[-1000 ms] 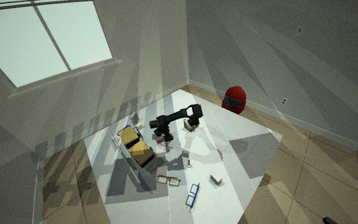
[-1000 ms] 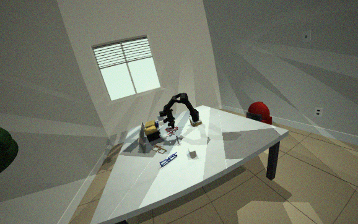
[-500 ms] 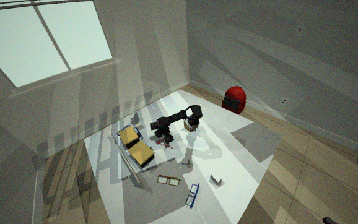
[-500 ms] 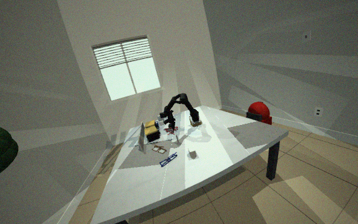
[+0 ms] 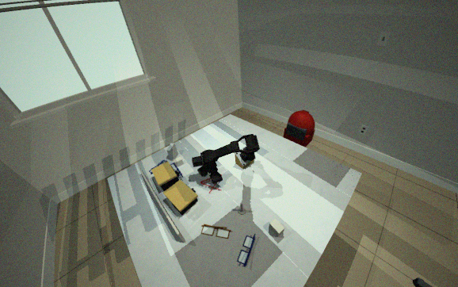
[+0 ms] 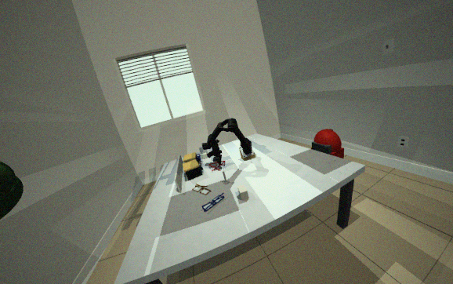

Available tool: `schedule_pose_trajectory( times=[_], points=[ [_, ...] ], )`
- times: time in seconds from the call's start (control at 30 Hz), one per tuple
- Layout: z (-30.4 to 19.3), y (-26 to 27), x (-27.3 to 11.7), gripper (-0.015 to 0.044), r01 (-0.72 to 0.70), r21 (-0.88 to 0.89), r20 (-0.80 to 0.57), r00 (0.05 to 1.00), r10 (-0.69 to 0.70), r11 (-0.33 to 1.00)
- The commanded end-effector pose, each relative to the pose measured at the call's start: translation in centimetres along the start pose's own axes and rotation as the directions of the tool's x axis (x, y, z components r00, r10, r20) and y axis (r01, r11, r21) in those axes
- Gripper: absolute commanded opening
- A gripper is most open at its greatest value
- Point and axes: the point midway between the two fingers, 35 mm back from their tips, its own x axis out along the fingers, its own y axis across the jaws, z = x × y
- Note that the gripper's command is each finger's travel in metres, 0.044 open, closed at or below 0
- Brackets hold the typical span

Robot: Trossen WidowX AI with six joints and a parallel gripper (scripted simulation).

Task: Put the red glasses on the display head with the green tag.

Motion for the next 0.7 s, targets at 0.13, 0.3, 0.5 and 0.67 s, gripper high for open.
schedule_pose_trajectory(
  times=[0.13, 0.3, 0.5, 0.67],
  points=[
    [0.0, 0.0, 0.0, 0.0000, 0.000, 0.000, -0.001, 1.000, 0.000, 1.000],
    [0.0, 0.0, -0.1, 0.0000, 0.000, 0.000, 0.000, 1.000, 0.000, 1.000],
    [0.4, -0.1, -2.5, 0.0000, 0.003, 0.001, 0.002, 1.000, -0.003, 1.000],
    [0.6, -0.2, -5.5, 0.0000, 0.004, 0.002, 0.004, 1.000, -0.004, 1.000]
  ],
)
